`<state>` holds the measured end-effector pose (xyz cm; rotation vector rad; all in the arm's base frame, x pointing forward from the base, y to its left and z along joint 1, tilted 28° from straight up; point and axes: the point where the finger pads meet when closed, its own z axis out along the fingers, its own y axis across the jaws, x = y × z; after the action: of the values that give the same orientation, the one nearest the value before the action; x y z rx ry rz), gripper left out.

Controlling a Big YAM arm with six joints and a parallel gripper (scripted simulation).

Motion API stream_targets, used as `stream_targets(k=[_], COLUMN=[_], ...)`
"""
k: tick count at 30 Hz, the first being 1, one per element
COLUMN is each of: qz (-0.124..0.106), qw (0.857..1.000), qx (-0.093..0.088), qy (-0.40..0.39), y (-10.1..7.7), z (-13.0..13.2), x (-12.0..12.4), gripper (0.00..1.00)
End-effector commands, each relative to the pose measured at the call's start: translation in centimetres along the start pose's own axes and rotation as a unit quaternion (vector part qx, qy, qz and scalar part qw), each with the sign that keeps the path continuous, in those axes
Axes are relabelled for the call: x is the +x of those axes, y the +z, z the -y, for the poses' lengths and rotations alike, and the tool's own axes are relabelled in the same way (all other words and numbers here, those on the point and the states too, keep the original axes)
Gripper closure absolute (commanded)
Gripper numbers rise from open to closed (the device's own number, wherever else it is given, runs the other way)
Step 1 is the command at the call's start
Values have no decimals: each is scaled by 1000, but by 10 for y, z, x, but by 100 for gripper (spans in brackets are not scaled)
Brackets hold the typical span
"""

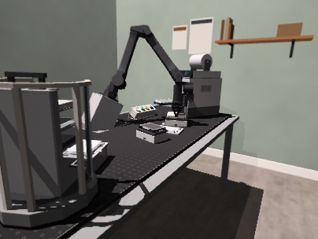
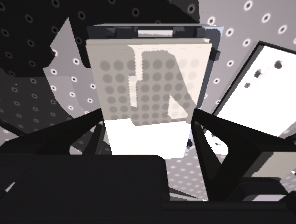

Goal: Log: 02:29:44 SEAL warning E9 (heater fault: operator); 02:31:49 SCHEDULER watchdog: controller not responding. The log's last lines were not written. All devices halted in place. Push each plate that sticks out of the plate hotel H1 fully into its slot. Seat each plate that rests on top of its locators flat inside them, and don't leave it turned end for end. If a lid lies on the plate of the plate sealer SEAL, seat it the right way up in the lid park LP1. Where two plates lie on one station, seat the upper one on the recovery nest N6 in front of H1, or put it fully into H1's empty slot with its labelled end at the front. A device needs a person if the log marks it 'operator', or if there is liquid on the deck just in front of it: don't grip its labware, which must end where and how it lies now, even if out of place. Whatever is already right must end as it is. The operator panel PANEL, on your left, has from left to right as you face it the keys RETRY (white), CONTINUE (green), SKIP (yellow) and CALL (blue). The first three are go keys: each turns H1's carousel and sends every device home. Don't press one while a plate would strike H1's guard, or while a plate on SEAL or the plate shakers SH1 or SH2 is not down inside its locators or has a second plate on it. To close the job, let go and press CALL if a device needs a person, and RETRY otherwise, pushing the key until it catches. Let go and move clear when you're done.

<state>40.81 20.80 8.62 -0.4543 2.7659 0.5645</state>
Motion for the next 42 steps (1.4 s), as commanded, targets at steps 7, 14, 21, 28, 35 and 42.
stream_targets(k=[7, 14, 21, 28, 35, 42], qz=[10, 10, 4, 14, 18, 18], qw=[1000, 1000, 1000, 1000, 1000, 1000], qx=[0, 0, 0, -1, 0, 0], qy=[-2, -2, 1, -2, -3, -3], y=[-4, -4, -4, -15, -19, -20], z=[-2, -2, -5, -7, -7, -6], x=[-10, -10, -6, -12, -16, -16], gripper=[16, 16, 16, 16, 16, 16])
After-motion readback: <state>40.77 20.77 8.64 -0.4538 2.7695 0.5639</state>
